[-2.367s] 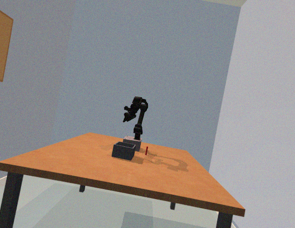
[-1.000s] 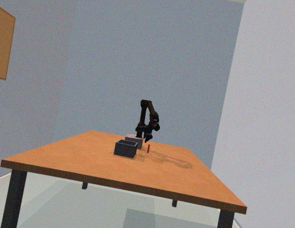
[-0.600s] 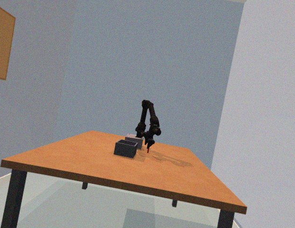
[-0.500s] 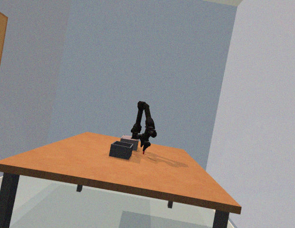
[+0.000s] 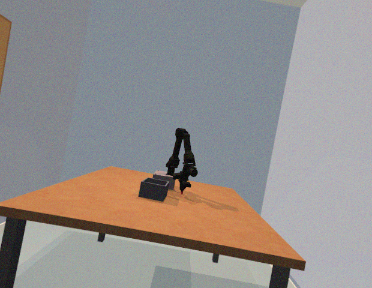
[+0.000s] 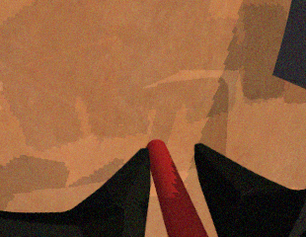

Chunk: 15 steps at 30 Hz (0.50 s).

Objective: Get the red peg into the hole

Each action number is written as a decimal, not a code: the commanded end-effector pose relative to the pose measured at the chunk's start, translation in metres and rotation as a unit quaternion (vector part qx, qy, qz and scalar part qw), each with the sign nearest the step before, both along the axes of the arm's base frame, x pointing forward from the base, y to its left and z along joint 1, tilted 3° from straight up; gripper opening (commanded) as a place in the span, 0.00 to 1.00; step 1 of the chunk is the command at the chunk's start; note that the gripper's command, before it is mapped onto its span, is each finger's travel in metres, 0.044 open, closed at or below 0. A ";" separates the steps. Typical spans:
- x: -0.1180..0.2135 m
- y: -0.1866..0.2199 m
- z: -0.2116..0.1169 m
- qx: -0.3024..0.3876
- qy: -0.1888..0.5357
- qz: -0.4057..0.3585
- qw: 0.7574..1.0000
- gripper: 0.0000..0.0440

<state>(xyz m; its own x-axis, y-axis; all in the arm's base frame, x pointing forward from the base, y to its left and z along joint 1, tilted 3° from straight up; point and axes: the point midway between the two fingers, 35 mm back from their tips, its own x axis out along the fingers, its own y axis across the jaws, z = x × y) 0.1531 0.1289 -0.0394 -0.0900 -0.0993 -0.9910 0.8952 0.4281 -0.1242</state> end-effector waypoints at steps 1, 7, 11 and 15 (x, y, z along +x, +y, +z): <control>0.000 0.003 -0.001 0.015 0.016 0.005 1.000 0.03; 0.007 0.003 0.010 0.018 0.001 0.024 1.000 0.00; 0.012 0.001 0.021 0.015 -0.016 0.040 0.999 0.00; 0.016 -0.001 0.034 0.012 -0.030 0.058 0.998 0.00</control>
